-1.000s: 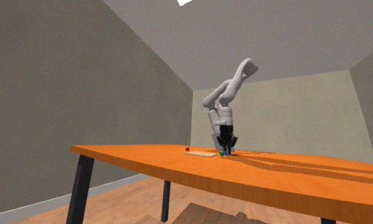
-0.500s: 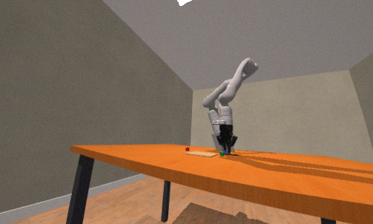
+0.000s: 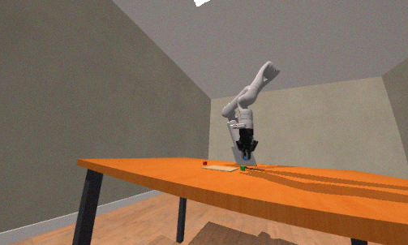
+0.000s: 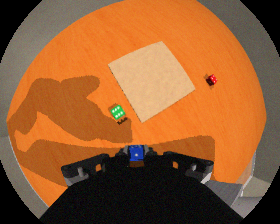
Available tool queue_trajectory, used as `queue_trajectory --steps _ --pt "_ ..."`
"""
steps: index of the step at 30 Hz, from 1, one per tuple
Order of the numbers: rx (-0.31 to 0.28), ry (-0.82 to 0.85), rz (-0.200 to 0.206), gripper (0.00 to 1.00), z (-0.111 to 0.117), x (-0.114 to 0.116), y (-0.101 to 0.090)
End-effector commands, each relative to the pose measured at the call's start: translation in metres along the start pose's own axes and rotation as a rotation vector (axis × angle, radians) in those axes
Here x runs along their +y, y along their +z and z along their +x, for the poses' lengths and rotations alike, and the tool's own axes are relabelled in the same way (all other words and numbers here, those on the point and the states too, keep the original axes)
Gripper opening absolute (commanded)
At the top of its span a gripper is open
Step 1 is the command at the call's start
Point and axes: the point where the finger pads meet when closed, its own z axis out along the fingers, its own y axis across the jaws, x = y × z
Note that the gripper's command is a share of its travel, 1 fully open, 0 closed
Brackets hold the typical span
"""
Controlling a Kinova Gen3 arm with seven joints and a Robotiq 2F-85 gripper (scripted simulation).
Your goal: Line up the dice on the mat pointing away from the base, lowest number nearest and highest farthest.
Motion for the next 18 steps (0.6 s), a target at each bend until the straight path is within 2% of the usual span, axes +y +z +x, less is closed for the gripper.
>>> queue_trajectory --steps 1,3,12,18 --pt "0.002 -0.008 0.023 0.15 -0.002 -0.009 -0.017" --pt "0.002 -0.008 0.023 0.15 -0.002 -0.009 -0.017" --pt "0.002 -0.008 0.023 0.15 -0.002 -0.008 -0.048" --pt "0.002 -0.008 0.023 0.15 -0.002 -0.008 -0.055"
